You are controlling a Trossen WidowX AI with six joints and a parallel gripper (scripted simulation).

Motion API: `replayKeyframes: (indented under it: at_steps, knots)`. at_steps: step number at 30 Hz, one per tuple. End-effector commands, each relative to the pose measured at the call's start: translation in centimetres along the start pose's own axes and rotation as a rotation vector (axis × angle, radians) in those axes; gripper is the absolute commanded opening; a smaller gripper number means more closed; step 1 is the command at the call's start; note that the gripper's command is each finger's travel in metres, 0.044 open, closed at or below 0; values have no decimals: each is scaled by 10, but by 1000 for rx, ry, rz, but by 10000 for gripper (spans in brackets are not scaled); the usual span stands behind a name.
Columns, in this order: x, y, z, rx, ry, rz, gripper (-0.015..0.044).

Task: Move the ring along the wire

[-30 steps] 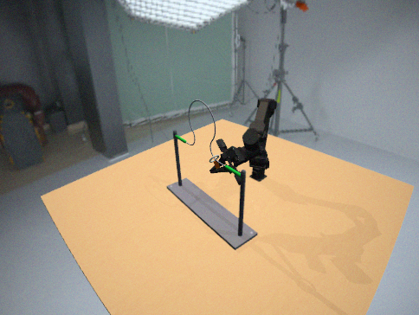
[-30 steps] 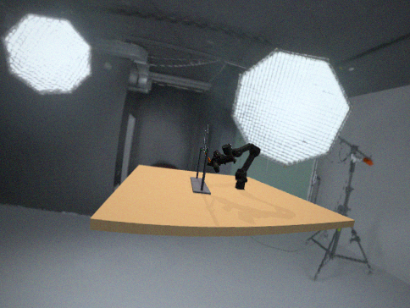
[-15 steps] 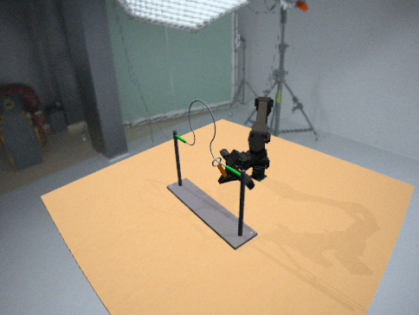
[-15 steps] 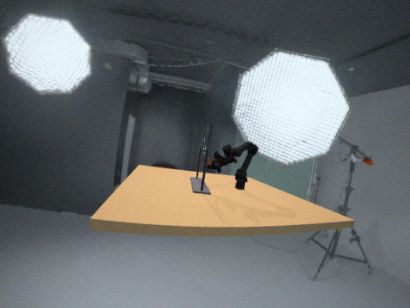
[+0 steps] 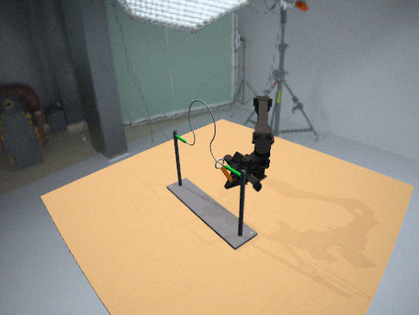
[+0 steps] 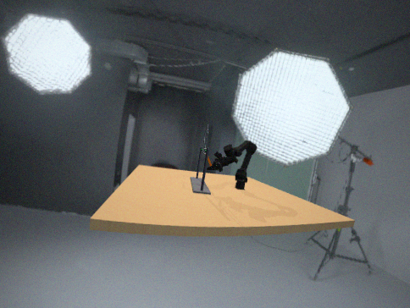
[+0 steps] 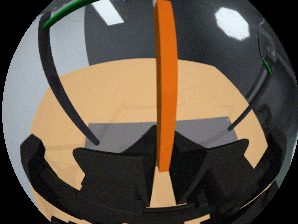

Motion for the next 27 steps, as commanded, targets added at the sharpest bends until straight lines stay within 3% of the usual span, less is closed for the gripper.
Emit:
replayKeyframes:
  at_steps: [1,27]
  knots:
    - [1,-2,7,16,27,3,-150]
    - [-5,-6,35,29,50,7,-150]
Point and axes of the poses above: the point midway between the two fingers, 35 mm back from their tips, its own y axis out along the fingers, its own z axis across the jaws, x = y × z, the point moved 1 cm from there along -y, back along the fingers, and after that the axes turned 15 degrees about y, right-handed, at the moved point
